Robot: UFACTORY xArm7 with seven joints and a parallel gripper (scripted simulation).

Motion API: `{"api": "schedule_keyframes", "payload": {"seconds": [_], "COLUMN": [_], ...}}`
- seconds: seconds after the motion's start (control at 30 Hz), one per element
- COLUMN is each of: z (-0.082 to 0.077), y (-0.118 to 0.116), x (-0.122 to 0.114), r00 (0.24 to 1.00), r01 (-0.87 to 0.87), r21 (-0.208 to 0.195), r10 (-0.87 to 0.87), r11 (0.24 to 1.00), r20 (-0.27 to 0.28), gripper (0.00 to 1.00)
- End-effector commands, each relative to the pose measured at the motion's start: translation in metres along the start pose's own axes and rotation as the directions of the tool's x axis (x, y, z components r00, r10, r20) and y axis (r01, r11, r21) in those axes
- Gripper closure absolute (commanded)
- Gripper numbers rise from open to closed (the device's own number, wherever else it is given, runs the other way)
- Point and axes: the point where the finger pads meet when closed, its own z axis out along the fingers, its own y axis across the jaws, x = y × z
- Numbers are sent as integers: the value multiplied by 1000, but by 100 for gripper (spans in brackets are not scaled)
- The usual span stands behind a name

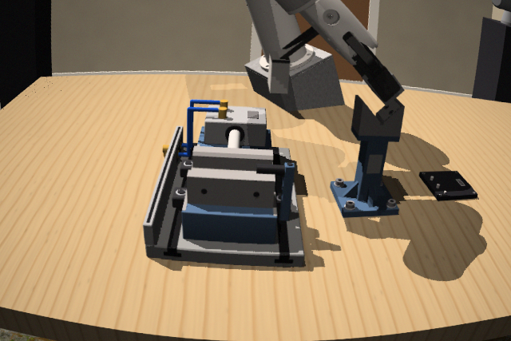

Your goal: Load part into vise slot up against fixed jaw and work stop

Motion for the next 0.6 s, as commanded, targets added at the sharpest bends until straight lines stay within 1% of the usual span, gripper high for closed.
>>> {"api": "schedule_keyframes", "payload": {"seconds": [0.0, 0.23, 0.5, 0.57], "z": [-1, -1, -1, -1], "y": [-1, -1, 0, 0], "x": [-1, -1, -2, -2], "r00": [1000, 1000, 999, 999], "r01": [3, 3, 3, 3], "r21": [3, 2, 2, 2], "r10": [-3, -3, -3, -3], "r11": [1000, 1000, 1000, 1000], "r20": [0, -9, -37, -37], "gripper": [100, 100, 100, 100]}}
